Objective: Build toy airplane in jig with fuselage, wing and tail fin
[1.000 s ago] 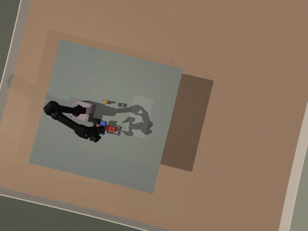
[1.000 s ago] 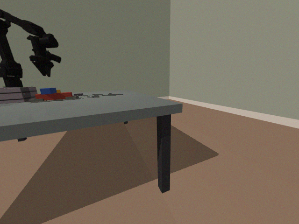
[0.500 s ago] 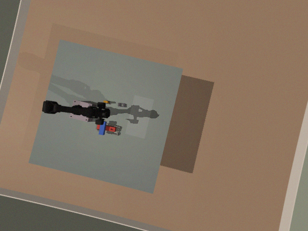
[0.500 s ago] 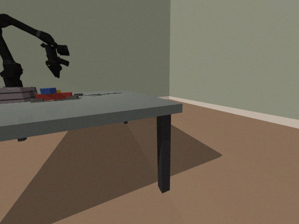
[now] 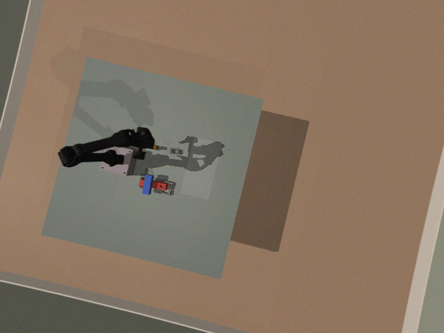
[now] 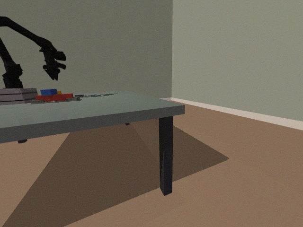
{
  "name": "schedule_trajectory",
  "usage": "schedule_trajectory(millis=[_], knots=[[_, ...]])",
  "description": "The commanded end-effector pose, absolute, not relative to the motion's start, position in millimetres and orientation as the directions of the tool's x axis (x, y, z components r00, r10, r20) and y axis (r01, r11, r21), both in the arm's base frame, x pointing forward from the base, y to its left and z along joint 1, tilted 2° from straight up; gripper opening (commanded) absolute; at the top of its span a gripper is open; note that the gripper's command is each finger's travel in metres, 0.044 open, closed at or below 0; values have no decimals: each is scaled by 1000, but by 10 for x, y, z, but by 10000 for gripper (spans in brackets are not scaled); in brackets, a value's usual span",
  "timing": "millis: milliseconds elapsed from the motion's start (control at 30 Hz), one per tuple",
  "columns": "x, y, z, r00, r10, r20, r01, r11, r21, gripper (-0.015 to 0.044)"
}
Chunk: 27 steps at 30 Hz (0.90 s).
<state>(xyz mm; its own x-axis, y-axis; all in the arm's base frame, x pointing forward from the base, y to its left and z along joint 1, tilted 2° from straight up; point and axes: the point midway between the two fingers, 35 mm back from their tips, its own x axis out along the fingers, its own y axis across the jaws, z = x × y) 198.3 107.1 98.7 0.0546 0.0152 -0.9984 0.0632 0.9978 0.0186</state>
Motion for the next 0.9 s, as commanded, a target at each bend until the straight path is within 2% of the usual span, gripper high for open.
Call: schedule_trajectory(millis=[0,100,867], knots=[[1985,1105,783,51,18,-999,77,997,22,440],[1988,1104,449,51,18,-999,77,997,22,440],[2016,1115,72,50,18,-999,77,997,21,440]])
